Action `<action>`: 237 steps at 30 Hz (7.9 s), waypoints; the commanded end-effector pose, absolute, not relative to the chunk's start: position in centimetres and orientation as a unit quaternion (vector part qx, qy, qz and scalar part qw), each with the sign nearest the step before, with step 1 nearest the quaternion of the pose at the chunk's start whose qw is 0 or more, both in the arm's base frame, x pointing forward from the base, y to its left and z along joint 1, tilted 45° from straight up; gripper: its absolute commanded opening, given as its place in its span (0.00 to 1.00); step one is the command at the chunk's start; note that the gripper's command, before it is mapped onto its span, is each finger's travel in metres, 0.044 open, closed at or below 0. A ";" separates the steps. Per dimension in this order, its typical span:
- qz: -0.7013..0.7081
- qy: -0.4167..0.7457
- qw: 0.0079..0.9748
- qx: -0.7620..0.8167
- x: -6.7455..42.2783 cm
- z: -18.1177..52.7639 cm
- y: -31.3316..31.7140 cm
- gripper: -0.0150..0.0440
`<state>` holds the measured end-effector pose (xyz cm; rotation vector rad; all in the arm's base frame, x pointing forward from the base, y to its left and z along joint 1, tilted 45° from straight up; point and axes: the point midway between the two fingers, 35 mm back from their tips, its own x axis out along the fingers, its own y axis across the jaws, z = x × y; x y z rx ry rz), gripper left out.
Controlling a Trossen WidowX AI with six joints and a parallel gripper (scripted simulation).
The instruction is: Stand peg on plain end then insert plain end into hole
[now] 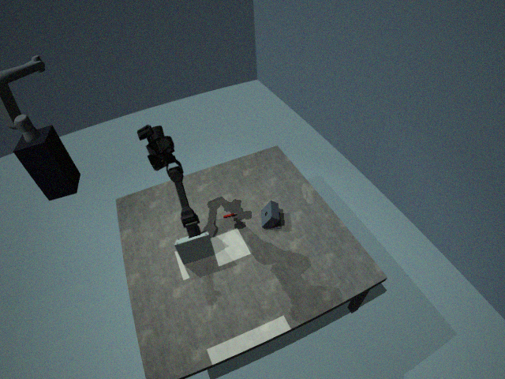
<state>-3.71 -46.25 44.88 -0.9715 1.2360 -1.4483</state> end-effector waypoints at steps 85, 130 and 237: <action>0.257 0.623 0.697 0.245 28.8 11.7 9.4 1.00; 0.265 0.667 0.641 0.272 26.3 7.5 15.9 1.00; 0.197 0.501 0.776 0.328 23.7 8.0 15.7 0.34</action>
